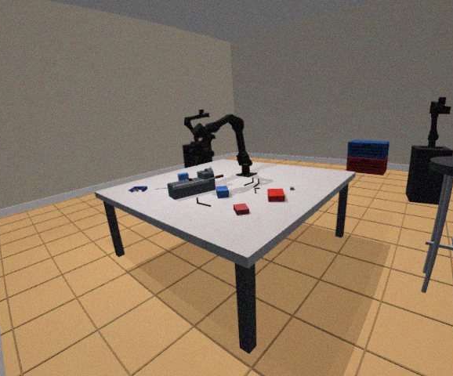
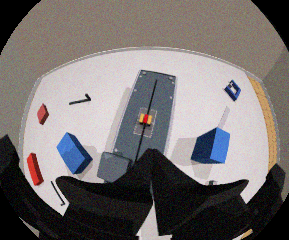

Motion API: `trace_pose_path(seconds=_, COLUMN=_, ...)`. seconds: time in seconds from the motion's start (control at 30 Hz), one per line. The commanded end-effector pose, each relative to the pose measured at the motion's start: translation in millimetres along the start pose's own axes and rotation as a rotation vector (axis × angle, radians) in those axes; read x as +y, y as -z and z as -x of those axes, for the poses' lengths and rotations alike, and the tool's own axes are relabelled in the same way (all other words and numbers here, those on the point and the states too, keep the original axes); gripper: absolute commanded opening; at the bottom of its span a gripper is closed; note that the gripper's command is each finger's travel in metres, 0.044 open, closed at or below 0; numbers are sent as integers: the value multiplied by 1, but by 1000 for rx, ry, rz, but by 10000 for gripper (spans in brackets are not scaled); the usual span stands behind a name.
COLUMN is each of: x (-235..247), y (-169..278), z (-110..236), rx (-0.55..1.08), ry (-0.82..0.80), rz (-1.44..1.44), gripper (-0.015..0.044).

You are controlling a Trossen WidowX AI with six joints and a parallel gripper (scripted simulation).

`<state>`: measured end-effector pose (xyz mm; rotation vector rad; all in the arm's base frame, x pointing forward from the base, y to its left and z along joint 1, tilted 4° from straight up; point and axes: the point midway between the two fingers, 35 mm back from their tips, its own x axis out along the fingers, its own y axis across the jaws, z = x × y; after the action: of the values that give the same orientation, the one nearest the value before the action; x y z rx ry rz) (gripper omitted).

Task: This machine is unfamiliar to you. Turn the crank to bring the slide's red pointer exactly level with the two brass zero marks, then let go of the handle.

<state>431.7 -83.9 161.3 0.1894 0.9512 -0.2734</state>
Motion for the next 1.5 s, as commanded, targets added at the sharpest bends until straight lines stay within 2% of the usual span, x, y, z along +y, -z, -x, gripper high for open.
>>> trace_pose_path(seconds=0.0, x=0, y=0, z=0, rx=0, ry=0, rz=0, gripper=0)
trace_pose_path(seconds=0.2, x=0, y=0, z=0, rx=0, ry=0, rz=0, gripper=0)
trace_pose_path(seconds=0.77, x=0, y=0, z=0, rx=0, ry=0, rz=0, gripper=440)
trace_pose_path(seconds=0.8, x=0, y=0, z=0, rx=0, ry=0, rz=0, gripper=440)
trace_pose_path(seconds=1.33, x=0, y=0, z=0, rx=0, ry=0, rz=0, gripper=20)
trace_pose_path(seconds=1.37, x=0, y=0, z=0, rx=0, ry=0, rz=0, gripper=0)
trace_pose_path(seconds=1.47, x=0, y=0, z=0, rx=0, ry=0, rz=0, gripper=0)
